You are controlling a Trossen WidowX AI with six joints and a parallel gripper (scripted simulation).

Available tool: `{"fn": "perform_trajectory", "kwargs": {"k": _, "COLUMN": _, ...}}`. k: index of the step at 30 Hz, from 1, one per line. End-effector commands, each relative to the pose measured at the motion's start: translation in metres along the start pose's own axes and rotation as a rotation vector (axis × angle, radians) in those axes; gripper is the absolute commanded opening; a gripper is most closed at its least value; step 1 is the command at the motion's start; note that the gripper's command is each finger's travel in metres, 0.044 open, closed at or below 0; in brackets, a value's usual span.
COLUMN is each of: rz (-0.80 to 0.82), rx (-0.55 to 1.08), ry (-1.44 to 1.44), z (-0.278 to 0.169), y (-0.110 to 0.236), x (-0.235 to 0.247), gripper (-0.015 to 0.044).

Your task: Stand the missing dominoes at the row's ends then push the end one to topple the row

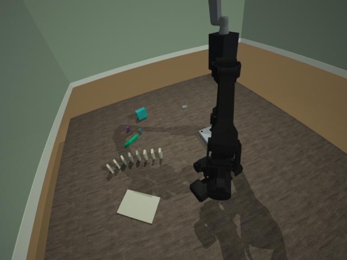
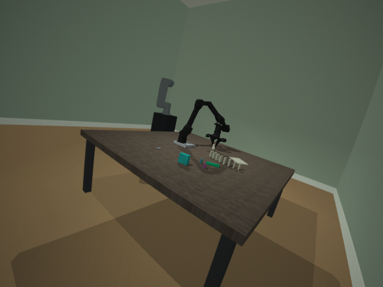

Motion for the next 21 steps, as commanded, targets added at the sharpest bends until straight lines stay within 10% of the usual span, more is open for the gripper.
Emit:
{"fn": "perform_trajectory", "kwargs": {"k": 1, "rz": -0.005, "rx": 0.001, "ry": -0.005, "z": 0.000, "y": -0.001, "x": -0.001, "gripper": 0.0107}}
{"fn": "perform_trajectory", "kwargs": {"k": 8, "rz": -0.004, "rx": 0.001, "ry": -0.005, "z": -0.002, "y": 0.007, "x": 0.001, "gripper": 0.0107}}
{"fn": "perform_trajectory", "kwargs": {"k": 21, "rz": 0.000, "rx": 0.000, "ry": 0.000, "z": 0.000, "y": 0.137, "x": 0.001, "gripper": 0.0107}}
Point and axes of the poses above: the point midway between the two fingers, 35 mm back from their tips, its own y axis back along the fingers, its own x axis across the jaws, z = x × y, the point moved 3 cm from there along y, back along the fingers, and after that the axes turned 7 degrees about -y, right-handed, at the moved point
